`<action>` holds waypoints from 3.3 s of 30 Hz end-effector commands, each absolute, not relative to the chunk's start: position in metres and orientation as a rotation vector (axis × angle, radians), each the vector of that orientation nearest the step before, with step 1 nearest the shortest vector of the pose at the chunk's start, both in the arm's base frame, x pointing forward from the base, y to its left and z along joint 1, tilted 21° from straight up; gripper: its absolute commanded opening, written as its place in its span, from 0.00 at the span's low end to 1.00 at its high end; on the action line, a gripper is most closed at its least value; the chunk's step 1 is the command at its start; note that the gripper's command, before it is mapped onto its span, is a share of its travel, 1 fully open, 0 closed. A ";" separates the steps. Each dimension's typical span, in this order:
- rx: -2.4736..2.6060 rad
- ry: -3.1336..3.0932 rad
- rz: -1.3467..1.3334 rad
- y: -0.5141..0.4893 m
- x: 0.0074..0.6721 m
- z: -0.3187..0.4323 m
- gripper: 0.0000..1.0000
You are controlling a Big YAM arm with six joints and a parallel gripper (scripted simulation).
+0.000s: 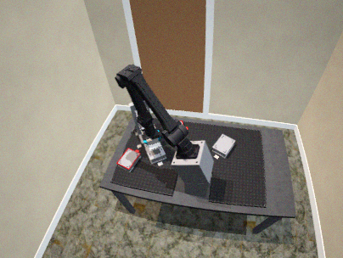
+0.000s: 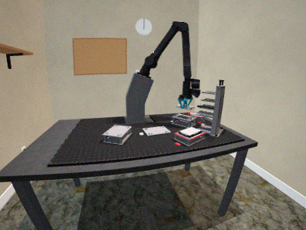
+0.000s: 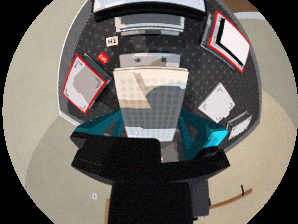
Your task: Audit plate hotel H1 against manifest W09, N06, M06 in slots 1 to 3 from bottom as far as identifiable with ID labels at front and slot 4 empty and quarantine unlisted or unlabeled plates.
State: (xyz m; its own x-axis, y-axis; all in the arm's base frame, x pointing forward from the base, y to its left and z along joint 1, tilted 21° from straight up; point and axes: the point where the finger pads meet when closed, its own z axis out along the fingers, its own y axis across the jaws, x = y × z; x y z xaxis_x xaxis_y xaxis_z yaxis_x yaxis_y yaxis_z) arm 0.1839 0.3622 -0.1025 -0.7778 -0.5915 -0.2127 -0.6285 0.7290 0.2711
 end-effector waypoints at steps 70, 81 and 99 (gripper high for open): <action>-0.987 2.794 0.525 0.382 0.187 -0.128 0.86; -0.986 2.771 0.546 0.390 0.190 -0.124 0.86; -0.987 2.782 0.537 0.391 0.188 -0.138 0.86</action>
